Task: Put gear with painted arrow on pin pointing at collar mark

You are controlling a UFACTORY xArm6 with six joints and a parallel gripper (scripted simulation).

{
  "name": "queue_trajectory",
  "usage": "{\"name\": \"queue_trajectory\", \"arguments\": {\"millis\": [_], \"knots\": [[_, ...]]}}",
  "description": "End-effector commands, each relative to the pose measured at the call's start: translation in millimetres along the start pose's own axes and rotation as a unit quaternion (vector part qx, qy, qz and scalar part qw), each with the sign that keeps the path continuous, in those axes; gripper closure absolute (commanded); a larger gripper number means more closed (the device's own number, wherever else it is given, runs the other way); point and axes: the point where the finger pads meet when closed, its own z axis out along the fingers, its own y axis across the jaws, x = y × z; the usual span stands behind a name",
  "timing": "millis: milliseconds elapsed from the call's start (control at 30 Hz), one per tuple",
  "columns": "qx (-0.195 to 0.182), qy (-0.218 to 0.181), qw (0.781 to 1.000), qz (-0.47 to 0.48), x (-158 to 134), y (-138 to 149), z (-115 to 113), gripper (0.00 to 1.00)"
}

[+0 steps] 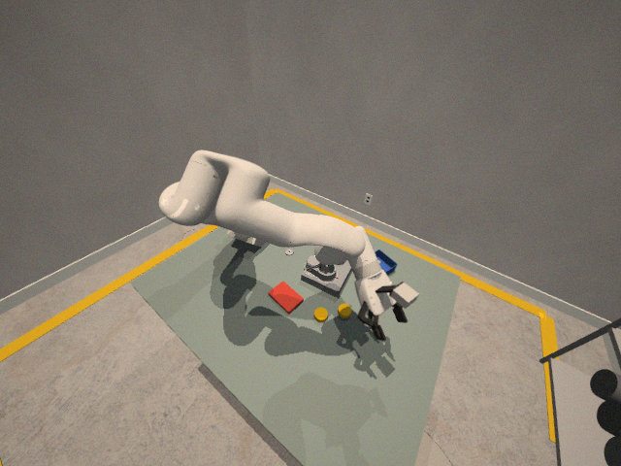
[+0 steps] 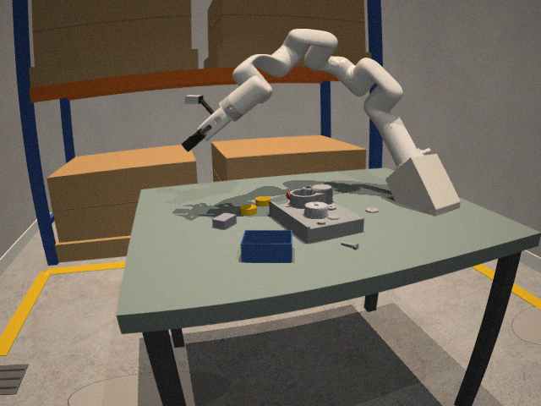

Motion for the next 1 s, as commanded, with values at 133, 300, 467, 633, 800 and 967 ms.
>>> {"name": "queue_trajectory", "arguments": {"millis": [133,300,467,633,800,967], "knots": [[0.029,-0.107,0.994,-0.017,-62,-55,-43,0.0],[0.049,-0.174,0.983,-0.036,-104,-86,-77,0.0],[0.067,-0.236,0.968,-0.057,-146,-111,-113,0.0],[0.083,-0.293,0.949,-0.079,-184,-130,-150,0.0],[0.094,-0.34,0.93,-0.098,-217,-143,-183,0.0],[0.106,-0.392,0.906,-0.121,-253,-154,-223,0.0]]}}
